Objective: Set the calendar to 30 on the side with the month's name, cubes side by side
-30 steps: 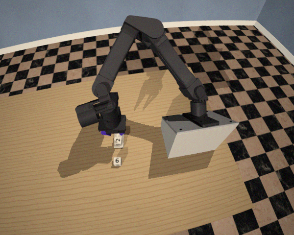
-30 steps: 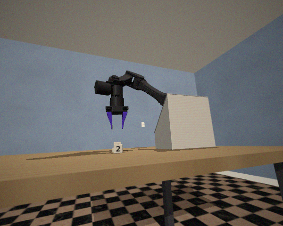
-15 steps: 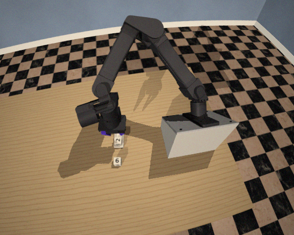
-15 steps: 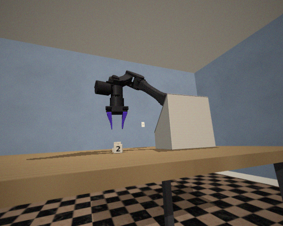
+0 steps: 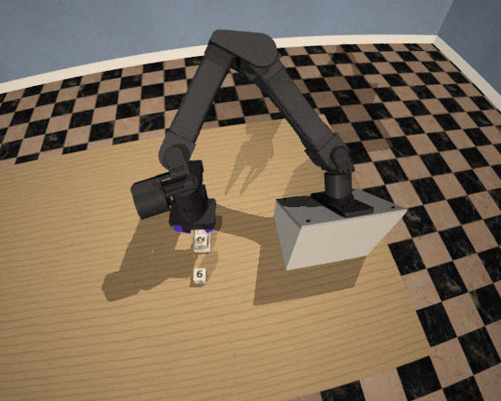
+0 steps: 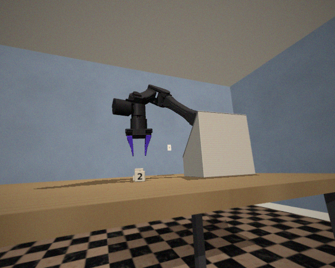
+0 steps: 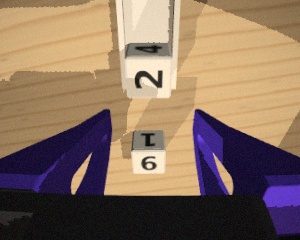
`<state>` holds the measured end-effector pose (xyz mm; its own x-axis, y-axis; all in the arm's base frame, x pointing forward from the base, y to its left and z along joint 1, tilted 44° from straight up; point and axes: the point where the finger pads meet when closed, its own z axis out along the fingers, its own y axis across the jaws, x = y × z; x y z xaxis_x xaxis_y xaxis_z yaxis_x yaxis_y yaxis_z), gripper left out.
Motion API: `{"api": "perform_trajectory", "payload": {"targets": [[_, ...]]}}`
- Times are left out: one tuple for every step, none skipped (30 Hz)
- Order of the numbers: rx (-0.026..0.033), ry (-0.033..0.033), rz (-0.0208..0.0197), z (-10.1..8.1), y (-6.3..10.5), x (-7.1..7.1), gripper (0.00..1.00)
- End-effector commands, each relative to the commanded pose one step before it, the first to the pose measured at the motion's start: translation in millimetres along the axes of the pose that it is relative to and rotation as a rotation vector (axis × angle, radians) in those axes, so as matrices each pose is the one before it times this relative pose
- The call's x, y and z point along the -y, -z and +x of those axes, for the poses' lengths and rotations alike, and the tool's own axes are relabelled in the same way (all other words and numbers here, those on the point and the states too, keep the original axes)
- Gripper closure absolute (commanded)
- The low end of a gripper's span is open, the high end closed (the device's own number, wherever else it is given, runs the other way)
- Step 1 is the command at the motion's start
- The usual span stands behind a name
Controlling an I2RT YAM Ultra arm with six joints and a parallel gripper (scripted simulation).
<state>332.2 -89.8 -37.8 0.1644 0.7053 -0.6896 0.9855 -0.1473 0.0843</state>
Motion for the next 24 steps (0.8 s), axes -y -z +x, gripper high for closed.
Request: {"api": "perform_trajectory", "payload": {"targets": [[0.00336, 0.00105, -0.02005, 0.17, 1.19, -4.57, 0.53], [0.00002, 0.0, 0.0, 0.01, -1.4, 0.02, 0.53], [0.00002, 0.0, 0.0, 0.01, -1.45, 0.02, 0.53], [0.00003, 0.0, 0.0, 0.01, -1.49, 0.02, 0.53], [0.0, 0.0, 0.0, 0.0, 0.0, 0.0, 0.53], [0.0, 0.0, 0.0, 0.0, 0.0, 0.0, 0.53], [0.00003, 0.0, 0.0, 0.01, -1.52, 0.02, 0.53], [0.00002, 0.00001, 0.0, 0.01, -1.55, 0.02, 0.53], [0.00003, 0.00001, 0.0, 0.01, -1.57, 0.02, 0.53], [0.00003, 0.00001, 0.0, 0.01, -1.58, 0.02, 0.53], [0.00002, 0.00001, 0.0, 0.02, -1.59, 0.02, 0.53], [0.00003, 0.00001, 0.0, 0.01, -1.59, 0.03, 0.53], [0.00003, 0.00001, 0.0, 0.01, -1.58, 0.02, 0.53], [0.00002, 0.00001, 0.0, 0.01, -1.57, 0.02, 0.53], [0.00003, 0.00001, 0.0, 0.01, -1.55, 0.03, 0.53], [0.00002, 0.00001, 0.0, 0.01, -1.52, 0.02, 0.53], [0.00002, 0.00001, 0.0, 0.01, -1.49, 0.02, 0.53], [0.00003, 0.00001, 0.0, 0.01, -1.45, 0.02, 0.53], [0.00002, 0.00001, 0.0, 0.01, -1.4, 0.02, 0.53], [0.00002, 0.00001, 0.0, 0.01, -1.35, 0.02, 0.53], [0.00002, 0.00001, 0.0, 0.01, -1.29, 0.02, 0.53], [0.0, 0.0, 0.0, 0.0, 0.0, 0.0, 0.53], [0.0, 0.0, 0.0, 0.0, 0.0, 0.0, 0.53], [0.00003, 0.00001, 0.0, 0.01, -1.23, 0.02, 0.53]]}}
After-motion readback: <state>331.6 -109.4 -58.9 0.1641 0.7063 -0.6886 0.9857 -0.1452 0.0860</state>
